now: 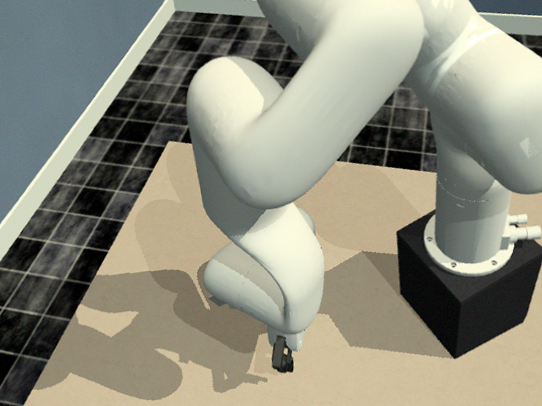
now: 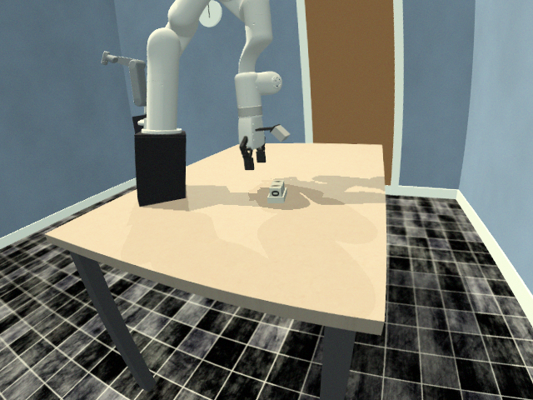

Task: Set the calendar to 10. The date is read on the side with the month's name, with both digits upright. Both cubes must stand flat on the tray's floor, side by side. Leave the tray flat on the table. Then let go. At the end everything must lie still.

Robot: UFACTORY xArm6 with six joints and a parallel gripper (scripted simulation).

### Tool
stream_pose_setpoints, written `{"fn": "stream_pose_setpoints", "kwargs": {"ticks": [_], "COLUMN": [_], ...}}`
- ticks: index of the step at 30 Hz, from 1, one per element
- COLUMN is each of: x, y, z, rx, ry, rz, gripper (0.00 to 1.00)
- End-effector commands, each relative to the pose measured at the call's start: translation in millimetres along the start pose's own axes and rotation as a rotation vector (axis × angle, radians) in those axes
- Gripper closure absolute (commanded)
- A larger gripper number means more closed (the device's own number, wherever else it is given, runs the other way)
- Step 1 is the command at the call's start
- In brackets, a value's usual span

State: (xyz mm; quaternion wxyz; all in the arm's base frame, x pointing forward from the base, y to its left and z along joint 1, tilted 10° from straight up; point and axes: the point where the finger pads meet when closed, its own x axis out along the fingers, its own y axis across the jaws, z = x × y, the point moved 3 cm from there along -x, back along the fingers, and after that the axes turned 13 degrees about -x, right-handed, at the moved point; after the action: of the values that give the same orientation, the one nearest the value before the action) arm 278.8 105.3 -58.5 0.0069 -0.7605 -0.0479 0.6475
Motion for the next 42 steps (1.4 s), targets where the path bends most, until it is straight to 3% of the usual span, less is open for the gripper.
{"fn": "stream_pose_setpoints", "kwargs": {"ticks": [1,42], "x": [-2,-2], "y": [0,18], "z": [-1,-50], "rx": [0.008,0.161], "ry": [-0.010,-0.011], "rz": [-0.006,-0.006], "gripper": [0.00,0.00]}}
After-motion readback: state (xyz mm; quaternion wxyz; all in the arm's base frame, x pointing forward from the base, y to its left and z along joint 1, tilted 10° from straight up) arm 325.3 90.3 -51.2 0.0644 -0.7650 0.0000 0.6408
